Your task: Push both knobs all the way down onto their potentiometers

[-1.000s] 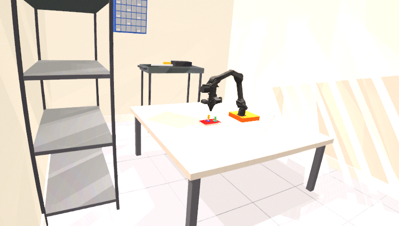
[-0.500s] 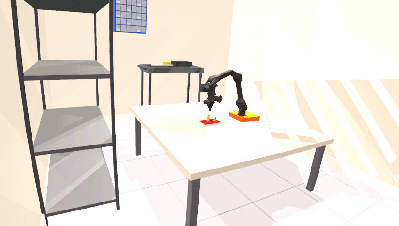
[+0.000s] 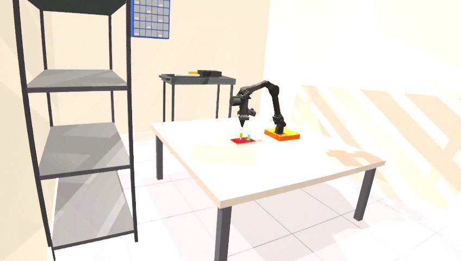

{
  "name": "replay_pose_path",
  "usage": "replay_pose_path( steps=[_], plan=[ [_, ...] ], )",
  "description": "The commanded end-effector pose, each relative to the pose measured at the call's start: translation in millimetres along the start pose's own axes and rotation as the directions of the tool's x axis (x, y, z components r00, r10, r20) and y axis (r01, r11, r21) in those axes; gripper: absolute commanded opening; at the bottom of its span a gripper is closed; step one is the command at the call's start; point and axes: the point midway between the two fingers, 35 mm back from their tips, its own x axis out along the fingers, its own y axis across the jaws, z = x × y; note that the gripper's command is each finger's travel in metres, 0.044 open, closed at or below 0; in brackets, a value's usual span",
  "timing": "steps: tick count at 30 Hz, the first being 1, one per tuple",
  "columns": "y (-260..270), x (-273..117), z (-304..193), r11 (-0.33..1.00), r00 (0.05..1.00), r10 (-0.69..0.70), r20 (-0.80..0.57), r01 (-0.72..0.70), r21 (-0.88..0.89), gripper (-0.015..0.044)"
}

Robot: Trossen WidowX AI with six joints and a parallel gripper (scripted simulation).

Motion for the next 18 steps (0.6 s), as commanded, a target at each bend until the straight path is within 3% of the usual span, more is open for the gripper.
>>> replay_pose_path(
  steps=[1,18],
  plan=[
    [0,-3,-3,0.998,1.0,0.002,-0.007,-0.002,-0.062,0.0],
    [0,21,-3,0.998,1.0,0.002,-0.007,-0.002,-0.062,0.0]
  ],
)
